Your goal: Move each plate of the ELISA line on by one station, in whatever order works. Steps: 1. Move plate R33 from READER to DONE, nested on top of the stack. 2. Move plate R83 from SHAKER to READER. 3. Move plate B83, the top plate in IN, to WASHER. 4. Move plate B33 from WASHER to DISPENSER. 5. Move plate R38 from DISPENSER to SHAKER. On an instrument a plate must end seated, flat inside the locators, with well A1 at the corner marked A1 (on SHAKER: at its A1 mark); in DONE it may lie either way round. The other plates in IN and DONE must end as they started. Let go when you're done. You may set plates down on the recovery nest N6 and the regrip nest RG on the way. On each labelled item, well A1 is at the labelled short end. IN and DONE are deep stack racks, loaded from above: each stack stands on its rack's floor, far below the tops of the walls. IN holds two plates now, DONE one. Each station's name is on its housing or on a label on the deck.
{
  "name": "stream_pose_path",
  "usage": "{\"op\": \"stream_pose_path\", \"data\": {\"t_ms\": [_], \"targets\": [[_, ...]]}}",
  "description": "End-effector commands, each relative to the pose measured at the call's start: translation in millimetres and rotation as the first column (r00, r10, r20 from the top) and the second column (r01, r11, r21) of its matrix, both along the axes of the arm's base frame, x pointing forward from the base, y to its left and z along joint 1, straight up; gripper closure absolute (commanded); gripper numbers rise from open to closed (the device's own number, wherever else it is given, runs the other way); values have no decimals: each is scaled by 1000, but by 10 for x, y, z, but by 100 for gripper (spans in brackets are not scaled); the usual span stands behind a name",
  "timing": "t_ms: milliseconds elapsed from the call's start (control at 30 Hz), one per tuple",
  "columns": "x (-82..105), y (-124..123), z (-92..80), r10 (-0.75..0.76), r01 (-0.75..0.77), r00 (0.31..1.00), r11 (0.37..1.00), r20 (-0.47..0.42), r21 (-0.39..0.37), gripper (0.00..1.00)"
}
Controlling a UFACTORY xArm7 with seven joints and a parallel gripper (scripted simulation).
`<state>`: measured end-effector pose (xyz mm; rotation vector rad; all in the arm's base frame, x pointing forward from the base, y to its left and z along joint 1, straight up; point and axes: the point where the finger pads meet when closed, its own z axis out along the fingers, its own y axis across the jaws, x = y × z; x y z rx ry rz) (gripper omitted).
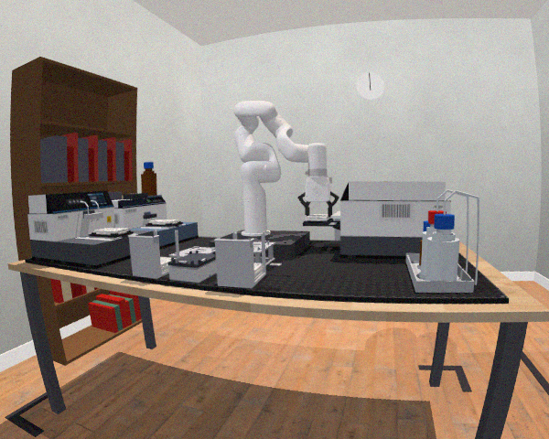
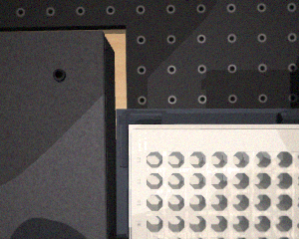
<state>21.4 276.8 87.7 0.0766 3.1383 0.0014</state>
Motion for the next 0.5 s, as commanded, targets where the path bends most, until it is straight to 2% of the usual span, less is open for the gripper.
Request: {"op": "stream_pose_path", "data": {"t_ms": [0,467], "targets": [[0,11,-6,0,0,1000,1000,0,3,100],[1,11,-46,0,0,1000,1000,0,3,100]]}}
